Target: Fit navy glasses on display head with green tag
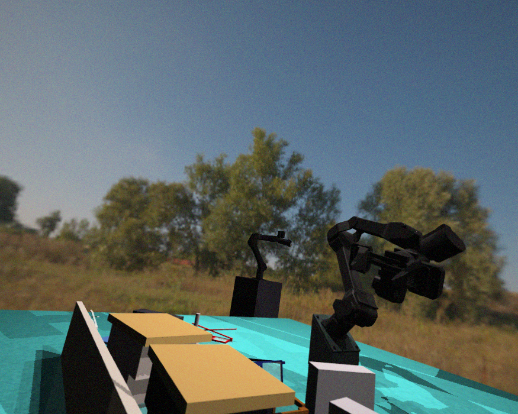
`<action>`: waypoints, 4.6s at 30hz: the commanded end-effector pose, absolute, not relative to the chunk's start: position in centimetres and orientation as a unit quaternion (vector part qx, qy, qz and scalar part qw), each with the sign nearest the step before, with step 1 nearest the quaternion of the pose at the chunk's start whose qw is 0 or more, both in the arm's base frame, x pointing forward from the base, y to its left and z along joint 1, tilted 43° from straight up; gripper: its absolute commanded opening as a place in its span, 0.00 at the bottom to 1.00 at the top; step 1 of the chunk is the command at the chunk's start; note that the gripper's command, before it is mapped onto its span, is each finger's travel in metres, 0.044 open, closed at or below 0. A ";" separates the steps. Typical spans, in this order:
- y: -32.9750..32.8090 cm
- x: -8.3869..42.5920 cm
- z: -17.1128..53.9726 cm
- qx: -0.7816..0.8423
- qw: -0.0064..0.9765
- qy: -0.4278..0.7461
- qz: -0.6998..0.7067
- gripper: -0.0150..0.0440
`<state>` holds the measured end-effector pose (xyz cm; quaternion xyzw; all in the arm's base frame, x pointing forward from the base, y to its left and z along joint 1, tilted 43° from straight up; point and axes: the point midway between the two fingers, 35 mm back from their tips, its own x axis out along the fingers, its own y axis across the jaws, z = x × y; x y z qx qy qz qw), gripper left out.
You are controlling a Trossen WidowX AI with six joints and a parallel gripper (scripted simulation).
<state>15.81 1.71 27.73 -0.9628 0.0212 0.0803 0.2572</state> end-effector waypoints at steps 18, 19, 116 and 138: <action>4.4 19.9 22.0 -0.867 0.408 0.153 0.243 0.59; 4.3 20.4 21.1 -0.849 0.426 0.176 0.258 0.59; 0.3 26.5 0.6 0.334 0.693 0.616 0.172 0.45; 0.1 26.5 0.8 0.334 0.693 0.616 0.172 0.25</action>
